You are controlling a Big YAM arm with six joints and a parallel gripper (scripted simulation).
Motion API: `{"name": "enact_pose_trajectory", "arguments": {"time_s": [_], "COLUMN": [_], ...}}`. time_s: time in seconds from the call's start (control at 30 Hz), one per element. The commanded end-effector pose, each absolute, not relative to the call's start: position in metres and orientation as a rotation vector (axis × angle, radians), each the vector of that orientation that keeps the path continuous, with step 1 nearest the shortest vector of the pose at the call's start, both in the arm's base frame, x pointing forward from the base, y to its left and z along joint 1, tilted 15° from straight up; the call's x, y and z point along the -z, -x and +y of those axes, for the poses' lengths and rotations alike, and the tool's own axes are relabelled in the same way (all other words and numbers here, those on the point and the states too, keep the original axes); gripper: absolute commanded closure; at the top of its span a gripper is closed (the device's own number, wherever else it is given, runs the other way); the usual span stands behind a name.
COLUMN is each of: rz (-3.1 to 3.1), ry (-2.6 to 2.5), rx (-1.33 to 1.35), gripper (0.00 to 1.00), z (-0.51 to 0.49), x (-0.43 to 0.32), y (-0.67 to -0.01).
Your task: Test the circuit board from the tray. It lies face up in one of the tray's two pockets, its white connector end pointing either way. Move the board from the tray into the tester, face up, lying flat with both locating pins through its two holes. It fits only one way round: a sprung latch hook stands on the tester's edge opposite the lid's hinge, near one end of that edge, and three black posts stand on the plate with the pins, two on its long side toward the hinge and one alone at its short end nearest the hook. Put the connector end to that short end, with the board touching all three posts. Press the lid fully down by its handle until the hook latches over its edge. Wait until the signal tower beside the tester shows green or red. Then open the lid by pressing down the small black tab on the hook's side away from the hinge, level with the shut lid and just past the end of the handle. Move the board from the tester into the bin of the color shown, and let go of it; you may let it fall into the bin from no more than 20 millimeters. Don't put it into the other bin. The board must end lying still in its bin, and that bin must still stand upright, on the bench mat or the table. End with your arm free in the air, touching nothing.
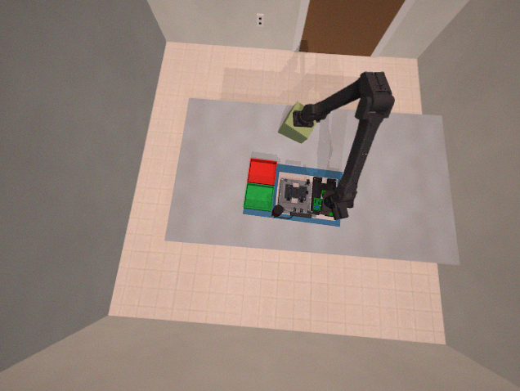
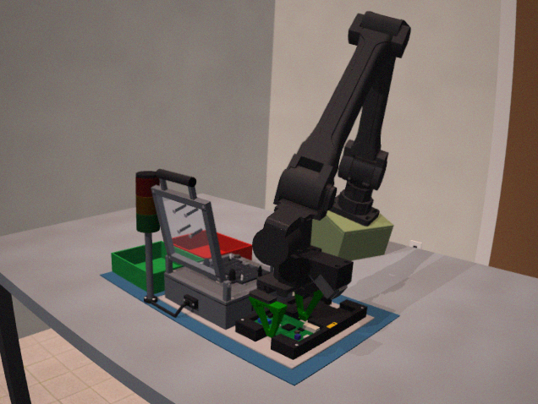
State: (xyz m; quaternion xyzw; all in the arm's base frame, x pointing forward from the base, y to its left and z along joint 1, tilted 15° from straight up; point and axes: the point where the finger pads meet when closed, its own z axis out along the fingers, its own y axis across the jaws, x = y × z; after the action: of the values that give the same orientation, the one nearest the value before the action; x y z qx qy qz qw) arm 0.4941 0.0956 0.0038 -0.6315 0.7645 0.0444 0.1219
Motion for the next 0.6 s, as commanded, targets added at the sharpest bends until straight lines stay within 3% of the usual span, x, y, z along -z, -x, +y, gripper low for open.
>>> {"name": "enact_pose_trajectory", "arguments": {"time_s": [0.0, 0.17, 0.2, 0.57], "rz": [2.2, 2.2, 2.2, 2.2], "ry": [1.817, 1.817, 1.817, 1.817], "rx": [-0.09, -0.09, -0.09, -0.09], "gripper": [0.08, 0.08, 0.15, 0.15], "z": [0.1, 0.1, 0.1, 0.1], "x": [-0.0189, -0.0189, -0.0189, -0.0189], "y": [-0.5085, -0.5085, -0.5085, -0.5085]}}
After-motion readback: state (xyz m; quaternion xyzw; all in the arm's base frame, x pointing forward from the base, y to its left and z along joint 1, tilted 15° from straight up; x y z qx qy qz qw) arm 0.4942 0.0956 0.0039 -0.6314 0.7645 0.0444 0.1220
